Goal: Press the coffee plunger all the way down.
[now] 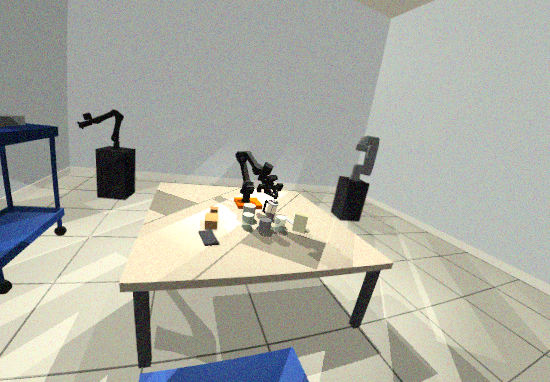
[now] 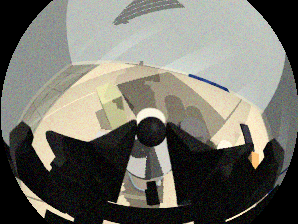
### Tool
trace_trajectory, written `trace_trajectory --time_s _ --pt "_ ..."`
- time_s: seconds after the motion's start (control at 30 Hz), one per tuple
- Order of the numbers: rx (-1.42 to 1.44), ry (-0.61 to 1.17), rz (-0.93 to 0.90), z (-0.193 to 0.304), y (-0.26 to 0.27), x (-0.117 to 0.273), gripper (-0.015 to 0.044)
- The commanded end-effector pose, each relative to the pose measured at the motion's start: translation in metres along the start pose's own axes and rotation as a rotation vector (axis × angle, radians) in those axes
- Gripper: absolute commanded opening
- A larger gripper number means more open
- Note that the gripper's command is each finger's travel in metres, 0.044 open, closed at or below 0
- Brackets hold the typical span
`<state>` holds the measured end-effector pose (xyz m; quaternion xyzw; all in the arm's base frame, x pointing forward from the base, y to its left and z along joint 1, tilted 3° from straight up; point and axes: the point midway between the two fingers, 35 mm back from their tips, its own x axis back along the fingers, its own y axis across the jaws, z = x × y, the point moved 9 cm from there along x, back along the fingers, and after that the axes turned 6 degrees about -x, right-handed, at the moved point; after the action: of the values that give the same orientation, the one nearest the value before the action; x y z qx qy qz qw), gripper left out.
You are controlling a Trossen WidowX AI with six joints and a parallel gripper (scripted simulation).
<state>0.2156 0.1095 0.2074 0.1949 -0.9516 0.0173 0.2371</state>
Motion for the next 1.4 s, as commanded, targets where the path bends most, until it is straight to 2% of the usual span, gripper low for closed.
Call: trace_trajectory --time_s 0.0,1.37 --pt "0.011 0.049 0.006 0.0097 -0.0009 -0.0057 0.0116" --pt "0.011 0.049 0.006 0.0056 -0.0005 -0.0099 0.0116"
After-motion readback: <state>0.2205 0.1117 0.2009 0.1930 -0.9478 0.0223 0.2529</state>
